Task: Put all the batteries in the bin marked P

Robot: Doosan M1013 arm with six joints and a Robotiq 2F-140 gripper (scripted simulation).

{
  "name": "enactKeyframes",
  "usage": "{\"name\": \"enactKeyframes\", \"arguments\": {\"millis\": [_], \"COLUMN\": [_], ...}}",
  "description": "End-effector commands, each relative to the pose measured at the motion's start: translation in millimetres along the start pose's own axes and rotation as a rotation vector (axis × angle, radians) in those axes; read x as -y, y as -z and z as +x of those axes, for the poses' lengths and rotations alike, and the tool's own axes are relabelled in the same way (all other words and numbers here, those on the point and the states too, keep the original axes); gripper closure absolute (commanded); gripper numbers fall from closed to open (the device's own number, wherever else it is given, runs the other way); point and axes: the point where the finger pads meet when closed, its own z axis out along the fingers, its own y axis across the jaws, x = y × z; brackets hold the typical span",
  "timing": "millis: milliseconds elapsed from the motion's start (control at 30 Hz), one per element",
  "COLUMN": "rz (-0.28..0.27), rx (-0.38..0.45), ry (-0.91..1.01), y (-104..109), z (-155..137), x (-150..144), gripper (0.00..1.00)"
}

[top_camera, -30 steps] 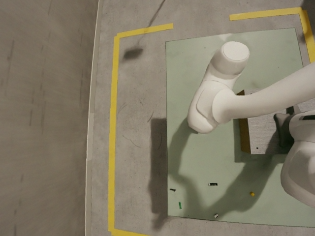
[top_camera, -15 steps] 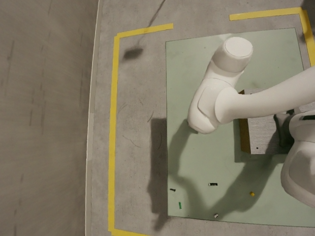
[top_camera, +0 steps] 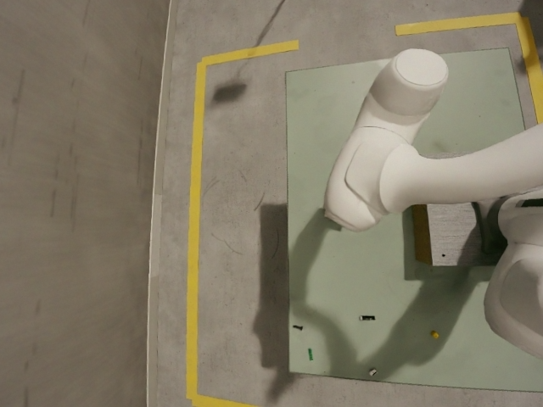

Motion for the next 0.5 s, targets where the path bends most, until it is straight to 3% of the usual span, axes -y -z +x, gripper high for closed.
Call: {"name": "enactKeyframes", "arguments": {"millis": [0, 133, 467], "rz": [0.000, 0.000, 0.000], "rx": [-0.001, -0.001, -0.001], "ry": [0.000, 0.000, 0.000], "y": [16, 16, 16], "z": [0, 0, -5], "x": [0, 0, 50], "gripper": [0.85, 0.85, 0.85]}}
